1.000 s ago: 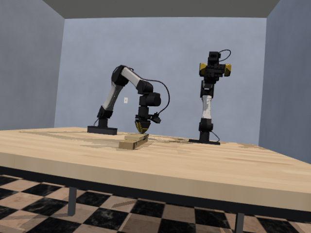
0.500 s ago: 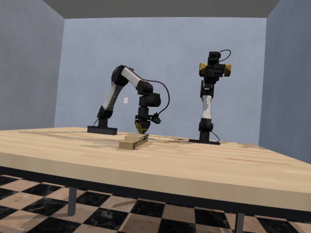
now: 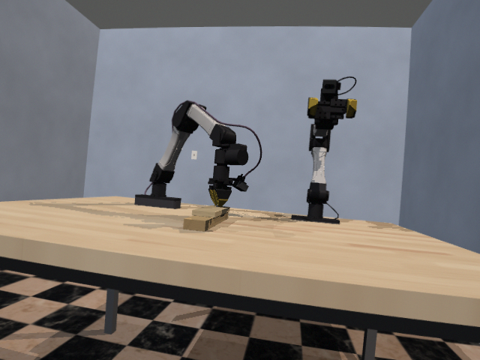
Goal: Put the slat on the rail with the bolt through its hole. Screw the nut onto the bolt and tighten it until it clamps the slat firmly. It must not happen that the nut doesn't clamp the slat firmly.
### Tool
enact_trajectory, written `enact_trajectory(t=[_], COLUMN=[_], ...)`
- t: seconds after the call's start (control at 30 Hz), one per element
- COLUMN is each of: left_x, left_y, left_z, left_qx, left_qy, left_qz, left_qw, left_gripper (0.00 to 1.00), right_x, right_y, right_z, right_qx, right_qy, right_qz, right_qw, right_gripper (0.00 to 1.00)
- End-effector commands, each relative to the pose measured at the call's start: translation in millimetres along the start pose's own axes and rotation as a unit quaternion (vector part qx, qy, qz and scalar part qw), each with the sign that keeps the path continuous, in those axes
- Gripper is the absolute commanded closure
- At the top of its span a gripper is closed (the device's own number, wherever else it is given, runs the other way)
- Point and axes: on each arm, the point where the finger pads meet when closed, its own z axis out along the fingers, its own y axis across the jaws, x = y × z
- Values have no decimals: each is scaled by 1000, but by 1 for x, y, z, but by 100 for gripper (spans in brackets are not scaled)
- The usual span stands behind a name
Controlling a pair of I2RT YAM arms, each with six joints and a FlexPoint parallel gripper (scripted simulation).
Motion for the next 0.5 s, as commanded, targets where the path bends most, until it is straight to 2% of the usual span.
enact_trajectory(t=[0.0,0.17,0.47], left_x=[-7,-7,-7], left_y=[-1,-1,-1], left_z=[-2,-2,-2], left_qx=[1,1,1], left_qy=[-10,-10,-10], left_qz=[1,1,1], left_qw=[1000,1000,1000], left_gripper=[0,0,0], right_x=[-2,-2,-2], right_y=[-3,-3,-3], right_z=[-5,-5,-5], right_qx=[8,8,8], right_qy=[-3,-3,-3], right_qz=[-1,-1,-1], right_qw=[1000,1000,1000], right_gripper=[78,85,86])
